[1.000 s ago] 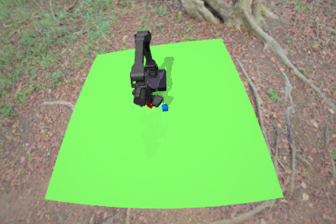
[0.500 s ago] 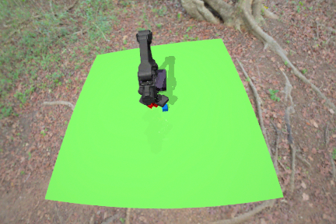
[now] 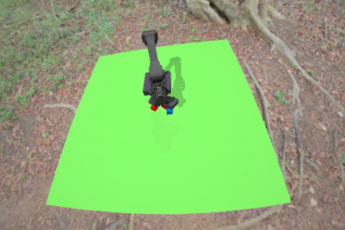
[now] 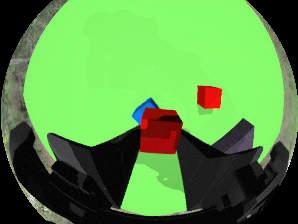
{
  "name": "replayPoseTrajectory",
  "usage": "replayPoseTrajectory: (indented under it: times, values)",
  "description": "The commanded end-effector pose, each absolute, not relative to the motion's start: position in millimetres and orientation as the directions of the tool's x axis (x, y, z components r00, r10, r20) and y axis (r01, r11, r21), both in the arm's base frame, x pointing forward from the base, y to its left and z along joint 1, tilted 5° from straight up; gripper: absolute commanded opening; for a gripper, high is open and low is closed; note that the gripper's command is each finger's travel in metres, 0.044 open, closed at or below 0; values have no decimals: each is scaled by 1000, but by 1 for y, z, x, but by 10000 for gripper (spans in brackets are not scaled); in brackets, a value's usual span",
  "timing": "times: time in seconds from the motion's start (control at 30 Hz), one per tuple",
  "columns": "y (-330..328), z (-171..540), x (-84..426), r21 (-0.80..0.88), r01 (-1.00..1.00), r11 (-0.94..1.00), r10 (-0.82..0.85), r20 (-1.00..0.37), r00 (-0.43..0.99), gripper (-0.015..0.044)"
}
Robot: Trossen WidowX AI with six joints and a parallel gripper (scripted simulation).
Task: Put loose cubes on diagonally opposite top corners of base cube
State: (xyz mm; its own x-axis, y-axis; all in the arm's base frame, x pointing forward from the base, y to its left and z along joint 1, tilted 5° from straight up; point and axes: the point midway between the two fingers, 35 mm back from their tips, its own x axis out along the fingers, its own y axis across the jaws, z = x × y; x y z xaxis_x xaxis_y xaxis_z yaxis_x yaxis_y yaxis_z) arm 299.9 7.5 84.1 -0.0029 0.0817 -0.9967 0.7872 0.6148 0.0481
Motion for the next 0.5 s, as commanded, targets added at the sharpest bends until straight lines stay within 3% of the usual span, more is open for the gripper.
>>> replayPoseTrajectory:
  times: [0.0,0.47]
  values:
    - [15,87,299,59,796,602,81,-997,13,105]
    - [39,83,293,57,825,563,81,-997,13,105]
